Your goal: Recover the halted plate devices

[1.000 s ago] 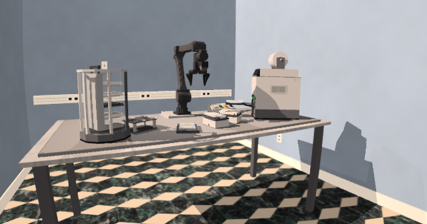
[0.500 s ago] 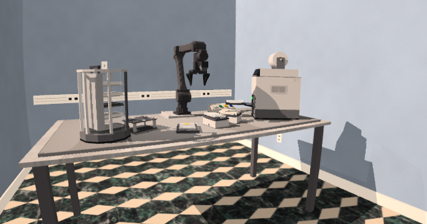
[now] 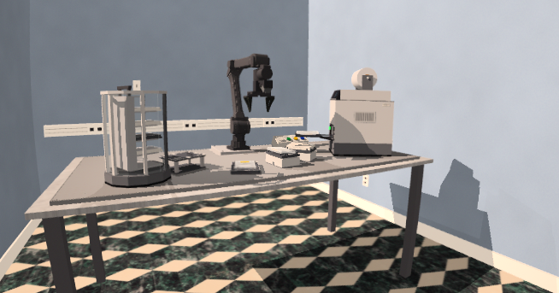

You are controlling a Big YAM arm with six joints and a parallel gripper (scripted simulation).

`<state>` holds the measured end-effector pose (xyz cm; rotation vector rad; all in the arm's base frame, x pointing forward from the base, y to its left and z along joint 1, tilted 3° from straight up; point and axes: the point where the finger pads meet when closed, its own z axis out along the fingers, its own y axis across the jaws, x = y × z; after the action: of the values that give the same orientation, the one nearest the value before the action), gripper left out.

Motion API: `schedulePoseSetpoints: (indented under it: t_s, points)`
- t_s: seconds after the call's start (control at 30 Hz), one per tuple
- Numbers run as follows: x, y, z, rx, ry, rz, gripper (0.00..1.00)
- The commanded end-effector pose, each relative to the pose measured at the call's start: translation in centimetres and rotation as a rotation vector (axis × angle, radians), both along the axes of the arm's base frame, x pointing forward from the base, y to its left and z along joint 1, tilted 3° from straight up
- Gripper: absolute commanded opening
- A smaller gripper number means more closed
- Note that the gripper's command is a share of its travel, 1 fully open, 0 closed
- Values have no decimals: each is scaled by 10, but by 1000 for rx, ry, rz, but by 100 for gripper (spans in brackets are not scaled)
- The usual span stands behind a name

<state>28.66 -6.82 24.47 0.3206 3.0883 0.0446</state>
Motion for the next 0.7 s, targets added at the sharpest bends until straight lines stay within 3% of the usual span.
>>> schedulePoseSetpoints:
  t_s: [0.0, 0.17, 0.2, 0.23, 0.67]
  points:
    - [0, 2, -3, 4, 5, 12, 100]
    - [0, 2, -3, 4, 5, 12, 100]
    - [8, -1, 19, -6, -31, 12, 100]
    - [11, -2, 27, -9, -44, 11, 100]
    - [7, -6, 56, -9, -43, 0, 100]
